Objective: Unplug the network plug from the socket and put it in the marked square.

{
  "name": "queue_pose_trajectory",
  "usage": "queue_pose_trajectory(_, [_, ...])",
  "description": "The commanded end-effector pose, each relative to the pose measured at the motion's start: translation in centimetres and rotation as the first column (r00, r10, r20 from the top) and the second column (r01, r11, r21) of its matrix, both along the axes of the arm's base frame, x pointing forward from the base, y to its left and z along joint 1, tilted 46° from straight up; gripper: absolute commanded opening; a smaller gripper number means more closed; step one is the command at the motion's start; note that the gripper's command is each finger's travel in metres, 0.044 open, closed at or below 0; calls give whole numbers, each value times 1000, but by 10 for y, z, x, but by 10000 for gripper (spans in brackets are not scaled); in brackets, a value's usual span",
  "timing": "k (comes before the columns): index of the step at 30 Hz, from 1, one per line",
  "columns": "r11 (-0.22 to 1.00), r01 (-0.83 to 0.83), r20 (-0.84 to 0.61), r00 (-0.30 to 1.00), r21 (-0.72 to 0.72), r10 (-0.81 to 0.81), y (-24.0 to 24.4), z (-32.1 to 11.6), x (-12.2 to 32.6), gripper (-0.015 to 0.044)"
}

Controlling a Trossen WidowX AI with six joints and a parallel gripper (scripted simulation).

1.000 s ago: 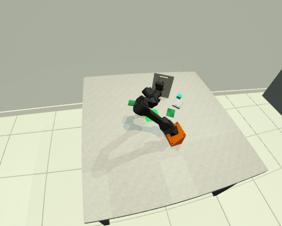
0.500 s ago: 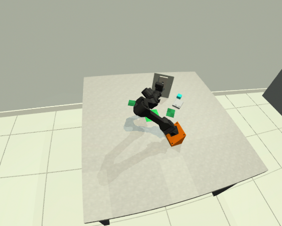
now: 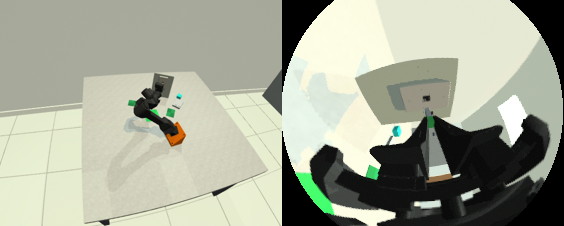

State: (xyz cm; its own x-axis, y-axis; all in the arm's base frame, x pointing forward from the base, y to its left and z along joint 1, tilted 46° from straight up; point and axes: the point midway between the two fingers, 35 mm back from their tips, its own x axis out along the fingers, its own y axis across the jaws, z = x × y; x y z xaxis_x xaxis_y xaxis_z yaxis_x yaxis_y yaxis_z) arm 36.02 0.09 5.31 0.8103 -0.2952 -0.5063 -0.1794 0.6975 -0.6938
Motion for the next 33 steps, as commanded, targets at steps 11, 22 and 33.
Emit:
queue_pose_trajectory(11, [1000,2,3,1000,-1,-2,-28,30,-5,0])
queue_pose_trajectory(22, [1000,-14,-10,1000,-7,14,-42,44,-13,0])
queue_pose_trajectory(33, [951,-309,-215,929,-8,300,-25,13,-32,0])
